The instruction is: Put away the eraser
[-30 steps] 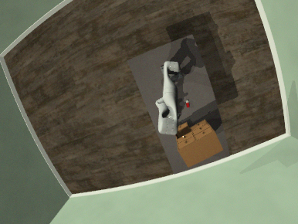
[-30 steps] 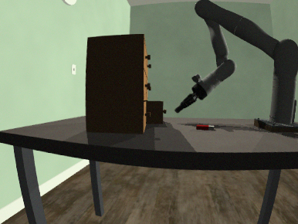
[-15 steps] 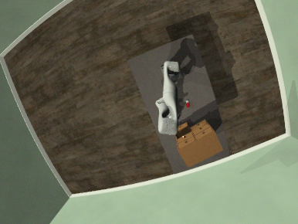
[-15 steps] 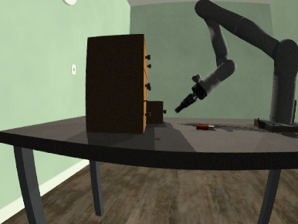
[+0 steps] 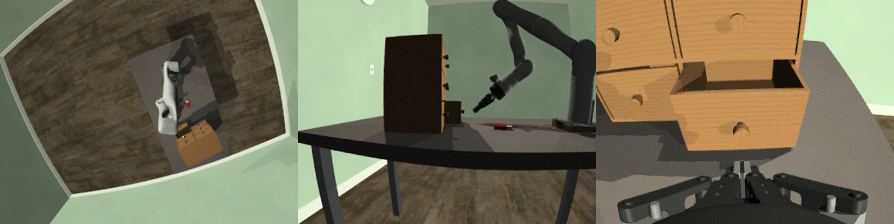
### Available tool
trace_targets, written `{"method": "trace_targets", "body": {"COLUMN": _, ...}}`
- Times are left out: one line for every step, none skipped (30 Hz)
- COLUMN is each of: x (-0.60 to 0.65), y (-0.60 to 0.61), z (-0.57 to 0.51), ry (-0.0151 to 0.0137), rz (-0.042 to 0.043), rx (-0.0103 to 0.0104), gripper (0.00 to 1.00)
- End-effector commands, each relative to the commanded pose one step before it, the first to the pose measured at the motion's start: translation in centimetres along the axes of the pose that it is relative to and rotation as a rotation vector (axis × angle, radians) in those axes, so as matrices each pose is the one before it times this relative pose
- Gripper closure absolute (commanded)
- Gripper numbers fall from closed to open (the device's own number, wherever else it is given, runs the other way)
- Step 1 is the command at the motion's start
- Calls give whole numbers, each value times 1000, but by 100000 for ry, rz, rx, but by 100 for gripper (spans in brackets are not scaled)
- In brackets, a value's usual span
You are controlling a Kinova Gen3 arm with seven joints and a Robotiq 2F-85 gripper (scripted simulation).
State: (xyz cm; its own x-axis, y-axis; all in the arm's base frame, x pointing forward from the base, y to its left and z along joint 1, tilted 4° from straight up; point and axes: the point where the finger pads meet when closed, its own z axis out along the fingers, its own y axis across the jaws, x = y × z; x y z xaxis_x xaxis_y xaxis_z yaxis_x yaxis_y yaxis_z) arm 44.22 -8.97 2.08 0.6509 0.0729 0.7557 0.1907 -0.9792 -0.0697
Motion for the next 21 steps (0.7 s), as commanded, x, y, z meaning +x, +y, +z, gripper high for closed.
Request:
{"method": "trace_targets", "body": {"x": 88, "y": 15, "z": -2, "ry": 152, "rz": -69, "rx": -41, "gripper": 100}}
{"method": "trace_targets", "body": {"x": 8, "y": 0, "z": 10, "ry": 0, "rz": 0, "rx": 0, "gripper": 100}}
{"method": "trace_targets", "body": {"x": 0, "y": 0, "z": 0, "ry": 0, "rz": 0, "rx": 0, "gripper": 100}}
{"method": "trace_targets", "body": {"x": 0, "y": 0, "z": 0, "ry": 0, "rz": 0, "rx": 0, "gripper": 100}}
{"method": "trace_targets", "body": {"x": 11, "y": 0, "z": 13, "ry": 0, "rz": 0, "rx": 0, "gripper": 100}}
{"method": "trace_targets", "body": {"x": 13, "y": 0, "z": 16, "ry": 0, "rz": 0, "rx": 0, "gripper": 100}}
{"method": "trace_targets", "body": {"x": 16, "y": 0, "z": 19, "ry": 0, "rz": 0, "rx": 0, "gripper": 100}}
{"method": "trace_targets", "body": {"x": 18, "y": 0, "z": 22, "ry": 0, "rz": 0, "rx": 0, "gripper": 100}}
{"method": "trace_targets", "body": {"x": 21, "y": 0, "z": 25, "ry": 0, "rz": 0, "rx": 0, "gripper": 100}}
{"method": "trace_targets", "body": {"x": 24, "y": 0, "z": 29, "ry": 0, "rz": 0, "rx": 0, "gripper": 100}}
{"method": "trace_targets", "body": {"x": 27, "y": 0, "z": 33, "ry": 0, "rz": 0, "rx": 0, "gripper": 100}}
{"method": "trace_targets", "body": {"x": 31, "y": 0, "z": 37, "ry": 0, "rz": 0, "rx": 0, "gripper": 100}}
{"method": "trace_targets", "body": {"x": 34, "y": 0, "z": 41, "ry": 0, "rz": 0, "rx": 0, "gripper": 100}}
{"method": "trace_targets", "body": {"x": 38, "y": 0, "z": 45, "ry": 0, "rz": 1, "rx": 0, "gripper": 100}}
{"method": "trace_targets", "body": {"x": 41, "y": 0, "z": 49, "ry": 1, "rz": 1, "rx": 0, "gripper": 100}}
{"method": "trace_targets", "body": {"x": 44, "y": 0, "z": 53, "ry": 0, "rz": -1, "rx": 0, "gripper": 100}}
{"method": "trace_targets", "body": {"x": 47, "y": 0, "z": 57, "ry": -1, "rz": -1, "rx": 0, "gripper": 100}}
{"method": "trace_targets", "body": {"x": 51, "y": 0, "z": 61, "ry": 0, "rz": 0, "rx": 0, "gripper": 100}}
{"method": "trace_targets", "body": {"x": 55, "y": 0, "z": 65, "ry": 0, "rz": 0, "rx": 0, "gripper": 100}}
{"method": "trace_targets", "body": {"x": 0, "y": 0, "z": 0, "ry": 0, "rz": 0, "rx": 0, "gripper": 100}}
{"method": "trace_targets", "body": {"x": 0, "y": 0, "z": 0, "ry": 0, "rz": 0, "rx": 0, "gripper": 100}}
